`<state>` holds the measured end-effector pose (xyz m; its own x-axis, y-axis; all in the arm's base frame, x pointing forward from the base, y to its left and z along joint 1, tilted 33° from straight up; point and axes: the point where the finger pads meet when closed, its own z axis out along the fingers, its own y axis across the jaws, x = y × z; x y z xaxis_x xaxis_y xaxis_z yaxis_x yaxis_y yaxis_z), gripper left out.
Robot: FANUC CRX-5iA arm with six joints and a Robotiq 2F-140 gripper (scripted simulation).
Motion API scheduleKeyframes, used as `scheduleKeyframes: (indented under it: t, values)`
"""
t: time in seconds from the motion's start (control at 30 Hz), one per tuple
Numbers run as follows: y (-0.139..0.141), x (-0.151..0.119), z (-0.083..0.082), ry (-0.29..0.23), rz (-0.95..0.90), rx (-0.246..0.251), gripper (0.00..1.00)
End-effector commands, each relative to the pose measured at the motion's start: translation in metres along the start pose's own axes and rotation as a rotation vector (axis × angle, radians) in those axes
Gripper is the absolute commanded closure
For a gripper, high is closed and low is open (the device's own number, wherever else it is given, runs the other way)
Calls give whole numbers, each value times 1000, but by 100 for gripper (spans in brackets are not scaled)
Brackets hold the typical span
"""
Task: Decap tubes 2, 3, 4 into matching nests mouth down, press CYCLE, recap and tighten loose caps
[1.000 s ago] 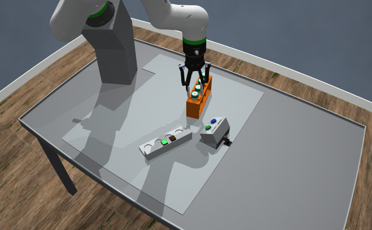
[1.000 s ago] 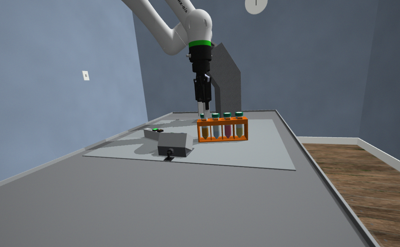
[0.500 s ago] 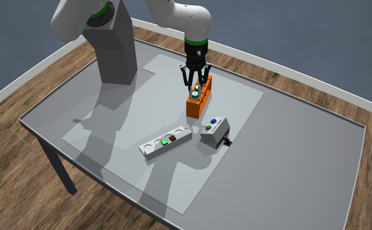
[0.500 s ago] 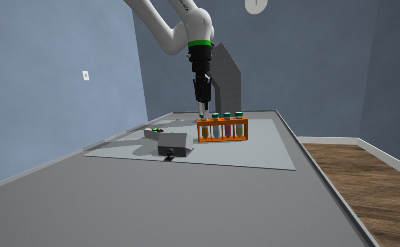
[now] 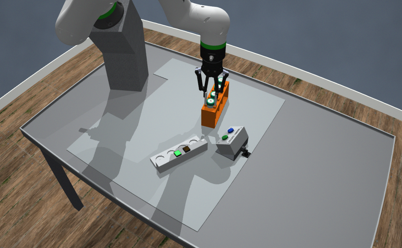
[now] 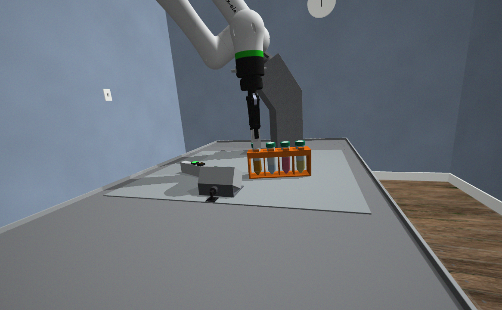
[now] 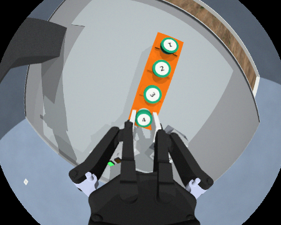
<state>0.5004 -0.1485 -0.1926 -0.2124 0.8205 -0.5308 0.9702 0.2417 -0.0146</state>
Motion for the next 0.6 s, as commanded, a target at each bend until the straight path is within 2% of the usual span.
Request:
scheduleKeyframes:
  t: [0.0,0.2,0.27,0.4,0.57]
  values:
    - [0,0,0,-10,273,-17,100]
    - [0,0,0,-8,523,-18,100]
    - [0,0,0,-8,523,-18,100]
    - [0,0,1,-7,720,-19,100]
    - [0,0,1,-7,720,-19,100]
